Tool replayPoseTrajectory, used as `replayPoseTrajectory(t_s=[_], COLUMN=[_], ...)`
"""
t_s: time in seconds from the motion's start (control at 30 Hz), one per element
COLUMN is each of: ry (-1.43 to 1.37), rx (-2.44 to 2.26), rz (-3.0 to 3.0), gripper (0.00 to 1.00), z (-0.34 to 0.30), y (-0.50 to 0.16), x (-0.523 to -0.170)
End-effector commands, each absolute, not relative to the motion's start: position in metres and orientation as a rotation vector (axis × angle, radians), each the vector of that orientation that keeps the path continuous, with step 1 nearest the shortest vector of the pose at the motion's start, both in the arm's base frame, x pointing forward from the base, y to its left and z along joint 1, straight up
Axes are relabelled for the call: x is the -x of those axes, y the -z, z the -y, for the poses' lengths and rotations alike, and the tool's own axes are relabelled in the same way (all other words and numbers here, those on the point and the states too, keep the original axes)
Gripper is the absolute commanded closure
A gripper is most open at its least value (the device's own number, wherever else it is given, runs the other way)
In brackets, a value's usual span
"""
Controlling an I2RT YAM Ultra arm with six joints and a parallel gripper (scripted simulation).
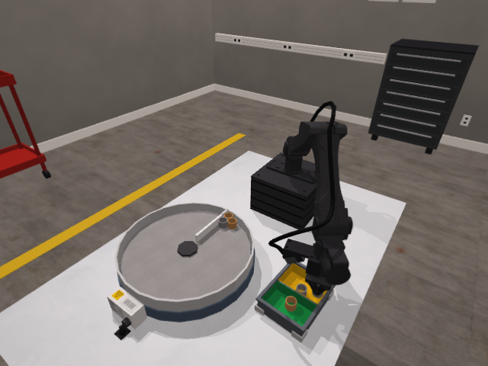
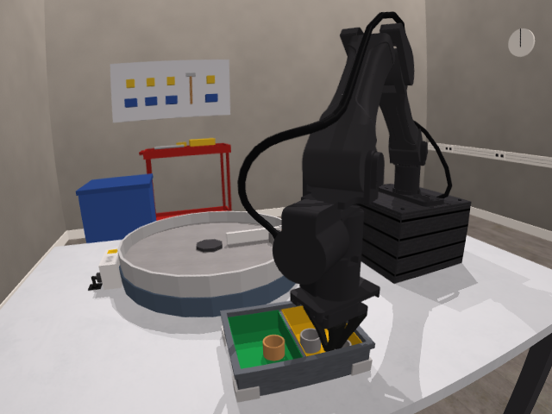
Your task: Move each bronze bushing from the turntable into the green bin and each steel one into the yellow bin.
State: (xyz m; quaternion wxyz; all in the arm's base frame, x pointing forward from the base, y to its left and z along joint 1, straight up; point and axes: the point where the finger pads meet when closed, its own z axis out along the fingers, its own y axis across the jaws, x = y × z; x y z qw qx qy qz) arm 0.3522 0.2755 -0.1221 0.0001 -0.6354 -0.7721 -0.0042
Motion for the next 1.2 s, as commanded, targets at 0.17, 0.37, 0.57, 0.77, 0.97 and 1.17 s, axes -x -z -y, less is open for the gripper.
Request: replayPoseTrajectory(t_s=[0.17,0.37,0.57,0.77,0.97,1.17], ry=[0.030,0.031,0.070,0.070,0.070,0.070], rx=[2.011,2.011,2.014,2.014,2.014,2.014], rz=[2.436,2.436,2.439,2.439,2.440,2.440], gripper=[0.87,0.87,0.87,0.87,0.87,0.87], z=[-0.277,-0.277,-0.281,-0.281,-0.280,-0.280], y=[0.117,0.116,0.097,0.083,0.053,0.028], x=[-0.359,-0.360,-0.364,-0.364,-0.362,-0.361])
